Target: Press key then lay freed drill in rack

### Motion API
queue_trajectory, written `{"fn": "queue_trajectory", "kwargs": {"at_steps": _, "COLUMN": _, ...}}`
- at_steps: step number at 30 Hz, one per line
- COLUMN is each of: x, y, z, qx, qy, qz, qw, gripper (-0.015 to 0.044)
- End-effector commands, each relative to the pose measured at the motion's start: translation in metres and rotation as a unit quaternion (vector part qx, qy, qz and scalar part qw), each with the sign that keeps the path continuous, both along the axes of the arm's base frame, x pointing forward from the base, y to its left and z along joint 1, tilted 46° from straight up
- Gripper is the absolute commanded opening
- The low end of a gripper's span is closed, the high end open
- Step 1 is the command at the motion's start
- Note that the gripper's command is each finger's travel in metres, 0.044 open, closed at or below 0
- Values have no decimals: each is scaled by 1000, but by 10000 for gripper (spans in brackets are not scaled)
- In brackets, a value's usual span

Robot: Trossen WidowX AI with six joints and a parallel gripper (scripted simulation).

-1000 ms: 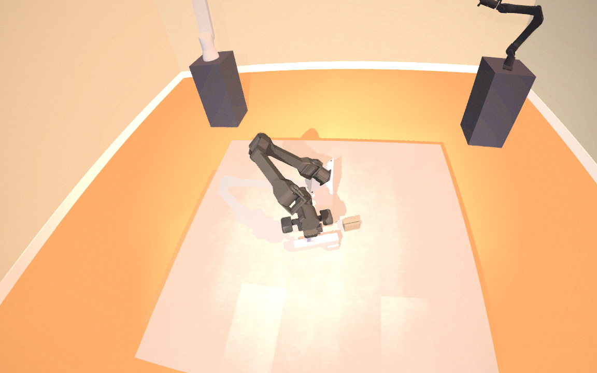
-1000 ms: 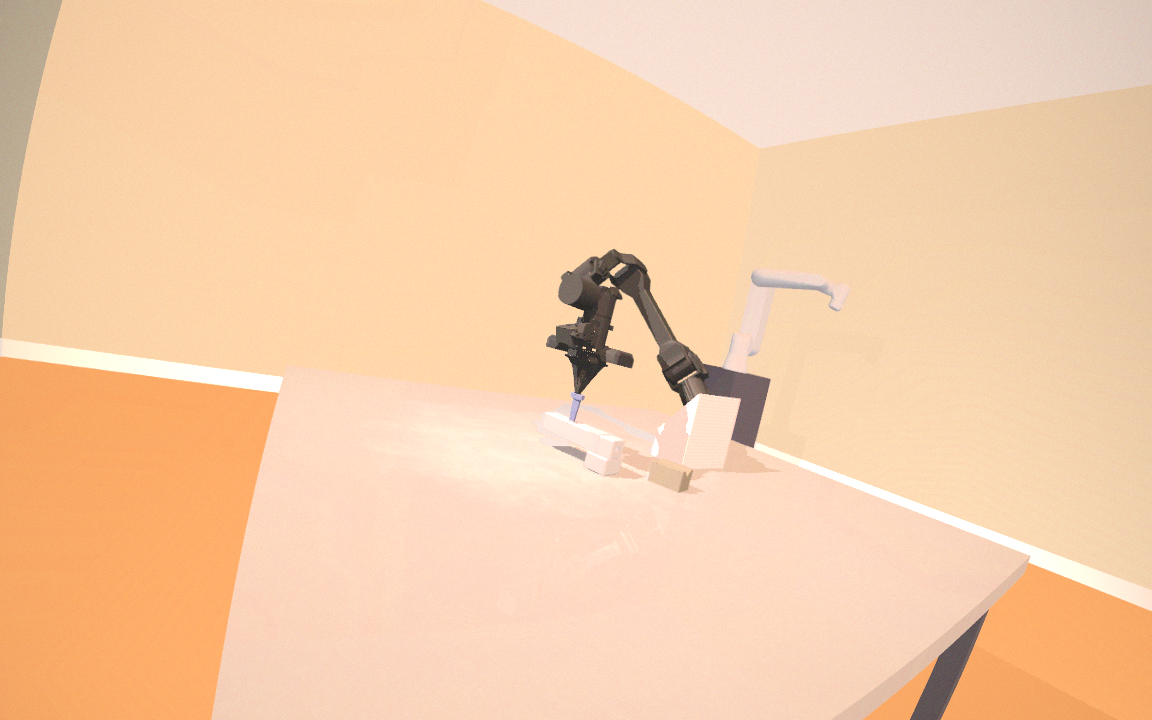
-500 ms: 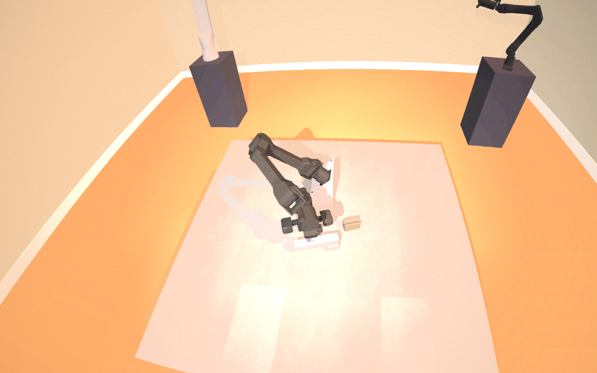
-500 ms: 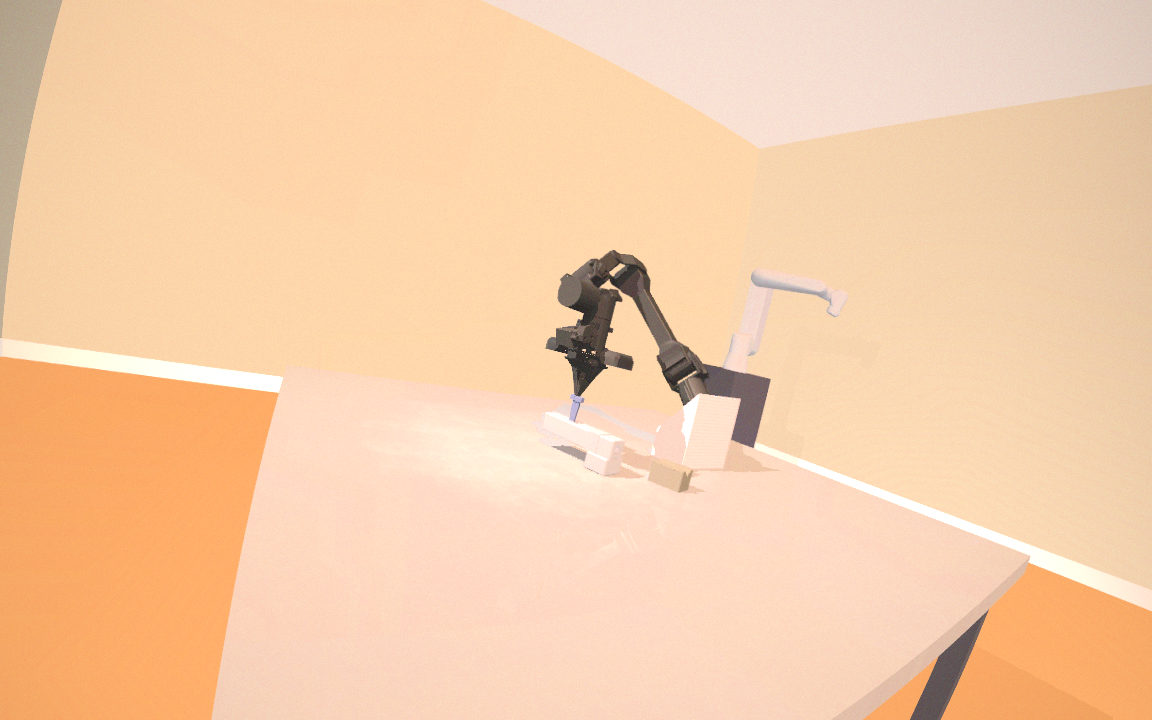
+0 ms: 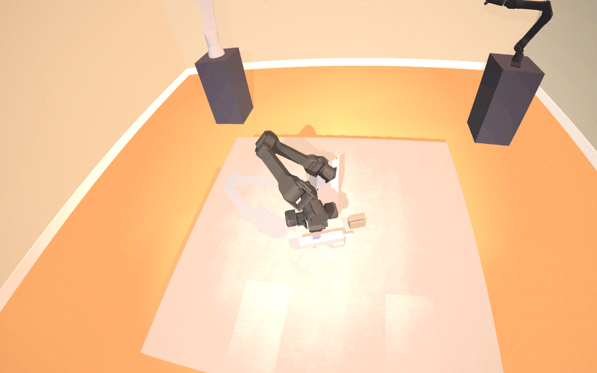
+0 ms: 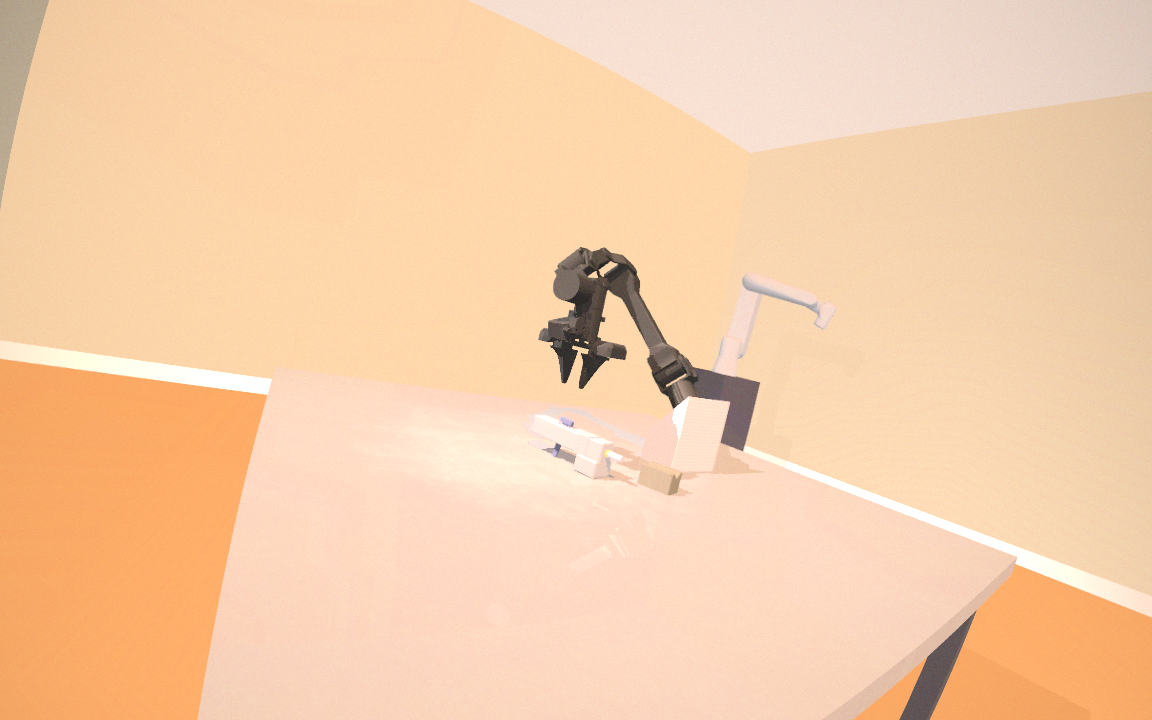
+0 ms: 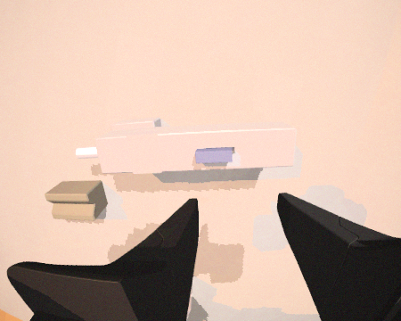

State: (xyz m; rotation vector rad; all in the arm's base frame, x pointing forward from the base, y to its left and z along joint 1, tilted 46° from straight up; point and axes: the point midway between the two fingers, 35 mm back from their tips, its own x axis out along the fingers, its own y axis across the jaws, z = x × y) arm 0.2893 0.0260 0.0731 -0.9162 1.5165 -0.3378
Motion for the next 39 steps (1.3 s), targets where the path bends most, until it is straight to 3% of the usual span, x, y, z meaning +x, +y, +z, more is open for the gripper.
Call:
{"fn": "queue_trajectory", "kwargs": {"at_steps": 1, "x": 3, "y": 23, "z": 18, "qx": 2, "qy": -2, "qz": -2, "qw": 1000, "gripper": 315}}
{"fn": "queue_trajectory", "kwargs": {"at_steps": 6, "x": 3, "y": 22, "z": -7, "qx": -4, "qy": 41, "qz": 57, "qw": 998, "gripper": 440}}
{"fn": "queue_trajectory", "kwargs": {"at_steps": 13, "x": -12, "y": 41, "z": -99, "qx": -39, "qy": 289, "qz": 304, "qw": 907, "gripper": 440}}
{"fn": "queue_trajectory", "kwargs": {"at_steps": 23, "x": -39, "y": 45, "z": -163, "qx": -58, "qy": 478, "qz": 479, "qw": 734, "gripper": 440}}
{"fn": "queue_trajectory", "kwargs": {"at_steps": 26, "x": -43, "y": 45, "z": -170, "qx": -59, "qy": 497, "qz": 496, "qw": 709, "gripper": 440}}
{"fn": "queue_trajectory", "kwargs": {"at_steps": 39, "x": -43, "y": 45, "z": -170, "qx": -59, "qy": 497, "qz": 496, "qw": 709, "gripper": 440}}
